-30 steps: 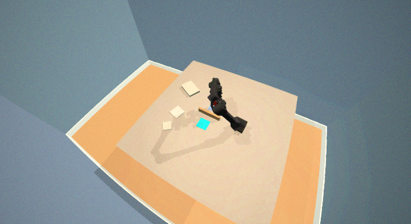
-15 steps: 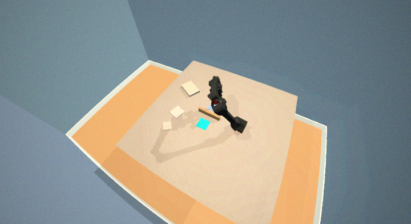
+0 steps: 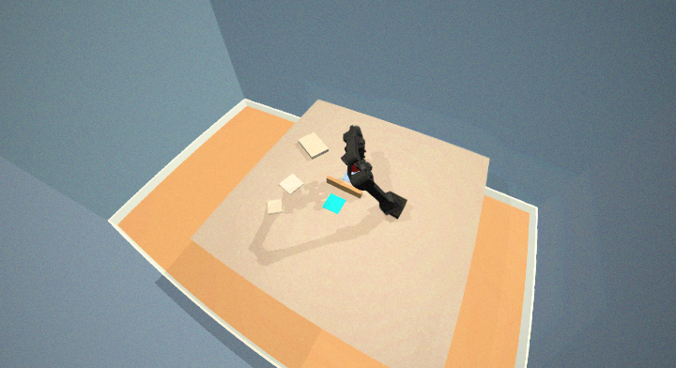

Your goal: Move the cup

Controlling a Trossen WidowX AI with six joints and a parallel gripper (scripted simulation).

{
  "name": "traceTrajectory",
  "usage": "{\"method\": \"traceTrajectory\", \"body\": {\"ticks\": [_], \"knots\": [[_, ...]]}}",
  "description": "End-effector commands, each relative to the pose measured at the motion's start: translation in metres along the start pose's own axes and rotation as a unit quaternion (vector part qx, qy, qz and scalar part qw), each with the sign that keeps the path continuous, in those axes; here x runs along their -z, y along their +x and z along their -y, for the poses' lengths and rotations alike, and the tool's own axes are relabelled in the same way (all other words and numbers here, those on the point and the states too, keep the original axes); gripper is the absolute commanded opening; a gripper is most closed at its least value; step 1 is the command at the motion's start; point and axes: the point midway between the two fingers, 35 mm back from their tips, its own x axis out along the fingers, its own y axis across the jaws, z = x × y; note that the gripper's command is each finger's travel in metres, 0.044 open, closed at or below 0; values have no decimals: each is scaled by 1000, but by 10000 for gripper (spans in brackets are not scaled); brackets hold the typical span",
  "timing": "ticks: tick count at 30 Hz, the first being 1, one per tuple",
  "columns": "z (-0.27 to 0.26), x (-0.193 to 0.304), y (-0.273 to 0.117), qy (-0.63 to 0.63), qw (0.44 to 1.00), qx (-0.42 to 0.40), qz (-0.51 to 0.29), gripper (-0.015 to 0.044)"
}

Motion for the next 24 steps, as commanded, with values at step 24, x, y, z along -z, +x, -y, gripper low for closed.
{"method": "traceTrajectory", "body": {"ticks": [24], "knots": [[-31,-52,-2,-2,1000,1,1,0]]}}
